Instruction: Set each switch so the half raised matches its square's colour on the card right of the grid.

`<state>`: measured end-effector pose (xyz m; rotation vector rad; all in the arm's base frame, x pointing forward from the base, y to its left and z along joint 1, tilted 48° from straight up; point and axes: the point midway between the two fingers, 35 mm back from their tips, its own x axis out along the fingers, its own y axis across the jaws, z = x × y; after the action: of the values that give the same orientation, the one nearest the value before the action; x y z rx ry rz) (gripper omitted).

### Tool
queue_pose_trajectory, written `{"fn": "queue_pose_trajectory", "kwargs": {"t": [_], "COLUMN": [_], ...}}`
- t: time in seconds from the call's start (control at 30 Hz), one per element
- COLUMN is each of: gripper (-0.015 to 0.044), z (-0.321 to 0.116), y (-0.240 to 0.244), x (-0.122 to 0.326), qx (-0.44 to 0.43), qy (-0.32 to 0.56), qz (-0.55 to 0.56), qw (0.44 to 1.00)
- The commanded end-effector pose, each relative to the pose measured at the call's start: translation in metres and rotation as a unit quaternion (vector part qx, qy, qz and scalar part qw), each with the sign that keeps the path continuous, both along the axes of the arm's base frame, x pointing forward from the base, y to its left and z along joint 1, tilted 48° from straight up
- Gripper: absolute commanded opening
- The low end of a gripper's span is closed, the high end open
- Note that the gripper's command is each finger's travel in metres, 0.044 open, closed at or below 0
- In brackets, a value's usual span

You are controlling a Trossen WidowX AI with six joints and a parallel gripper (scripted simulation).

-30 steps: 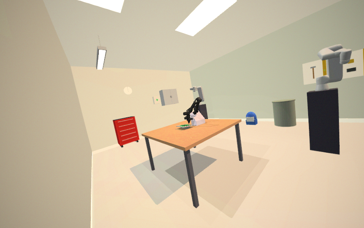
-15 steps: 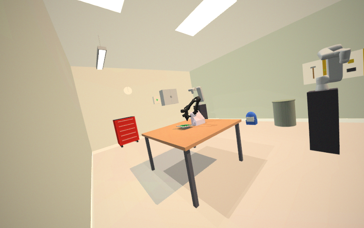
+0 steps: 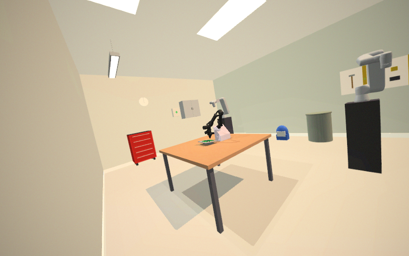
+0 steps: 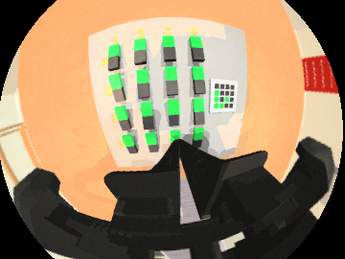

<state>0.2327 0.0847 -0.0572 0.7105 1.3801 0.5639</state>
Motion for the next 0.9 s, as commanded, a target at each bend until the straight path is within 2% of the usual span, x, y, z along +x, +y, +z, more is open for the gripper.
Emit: {"fn": "queue_pose_trajectory", "kwargs": {"t": [0.0,0.87], "gripper": [0.0,0.0], "z": [-0.0028,-0.0119], "y": [0.0037,0.0135], "x": [-0.0014,0.0004], "qx": [0.003,0.003], "qy": [0.004,0.004], "qz": [0.0,0.0], "qw": [1.0,1.0]}}
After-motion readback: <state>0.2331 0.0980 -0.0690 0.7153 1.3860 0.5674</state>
